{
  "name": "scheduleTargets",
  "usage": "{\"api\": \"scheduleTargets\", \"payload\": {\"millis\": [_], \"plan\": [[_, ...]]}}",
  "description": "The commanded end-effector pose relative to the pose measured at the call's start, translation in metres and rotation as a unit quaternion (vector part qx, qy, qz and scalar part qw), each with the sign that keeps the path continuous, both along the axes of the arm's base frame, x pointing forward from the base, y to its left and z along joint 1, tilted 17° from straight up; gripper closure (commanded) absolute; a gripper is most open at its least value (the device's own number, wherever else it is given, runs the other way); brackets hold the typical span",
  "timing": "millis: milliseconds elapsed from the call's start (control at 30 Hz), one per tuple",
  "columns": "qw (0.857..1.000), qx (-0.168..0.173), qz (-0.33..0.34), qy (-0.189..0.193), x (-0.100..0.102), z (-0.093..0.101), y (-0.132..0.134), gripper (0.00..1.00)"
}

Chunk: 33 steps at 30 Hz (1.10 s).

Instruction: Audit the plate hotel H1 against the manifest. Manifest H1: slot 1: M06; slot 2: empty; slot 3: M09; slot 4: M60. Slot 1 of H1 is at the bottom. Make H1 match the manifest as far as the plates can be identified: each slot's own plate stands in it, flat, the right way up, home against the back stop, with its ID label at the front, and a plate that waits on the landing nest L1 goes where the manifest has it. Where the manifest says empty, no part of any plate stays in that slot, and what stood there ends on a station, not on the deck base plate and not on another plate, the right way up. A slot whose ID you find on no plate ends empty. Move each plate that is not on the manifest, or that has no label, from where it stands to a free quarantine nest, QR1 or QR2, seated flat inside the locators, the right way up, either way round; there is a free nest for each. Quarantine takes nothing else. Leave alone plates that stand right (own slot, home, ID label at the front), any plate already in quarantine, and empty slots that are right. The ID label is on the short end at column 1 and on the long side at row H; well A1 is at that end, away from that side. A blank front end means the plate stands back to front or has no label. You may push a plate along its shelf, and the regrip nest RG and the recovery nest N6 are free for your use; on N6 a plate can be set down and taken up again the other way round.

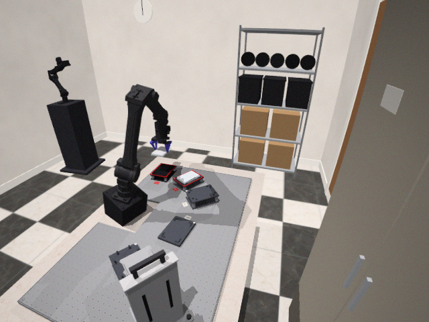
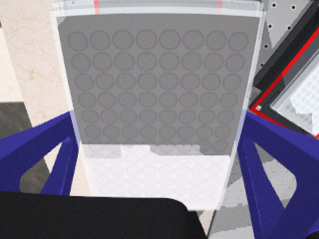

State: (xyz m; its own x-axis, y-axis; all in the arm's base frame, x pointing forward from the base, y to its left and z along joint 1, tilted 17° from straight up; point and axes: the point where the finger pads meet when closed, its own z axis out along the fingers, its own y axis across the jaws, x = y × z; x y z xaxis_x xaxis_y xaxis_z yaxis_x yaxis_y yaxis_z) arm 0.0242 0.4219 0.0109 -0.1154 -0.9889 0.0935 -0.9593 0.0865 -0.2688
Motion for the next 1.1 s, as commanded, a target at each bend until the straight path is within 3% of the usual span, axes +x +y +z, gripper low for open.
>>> {"api": "scheduleTargets", "payload": {"millis": [0, 33, 100, 500, 567, 600, 667, 900, 1067], "plan": [[1.000, 0.008, 0.003, -0.001, 0.005, -0.001, 0.004, 0.14], [1.000, 0.025, 0.013, 0.000, -0.003, 0.011, 0.008, 0.14], [1.000, 0.007, 0.009, -0.001, 0.002, -0.009, 0.003, 0.14], [1.000, 0.006, 0.003, -0.002, 0.015, -0.040, -0.002, 0.14], [1.000, 0.006, 0.003, -0.002, 0.015, -0.040, -0.002, 0.14], [1.000, 0.025, 0.015, -0.001, 0.005, -0.028, 0.005, 0.14], [1.000, 0.006, 0.009, -0.001, 0.012, -0.048, -0.002, 0.14], [1.000, 0.006, 0.008, -0.001, 0.017, -0.066, -0.005, 0.14], [1.000, 0.023, 0.004, -0.001, 0.016, -0.053, 0.008, 0.14]]}}
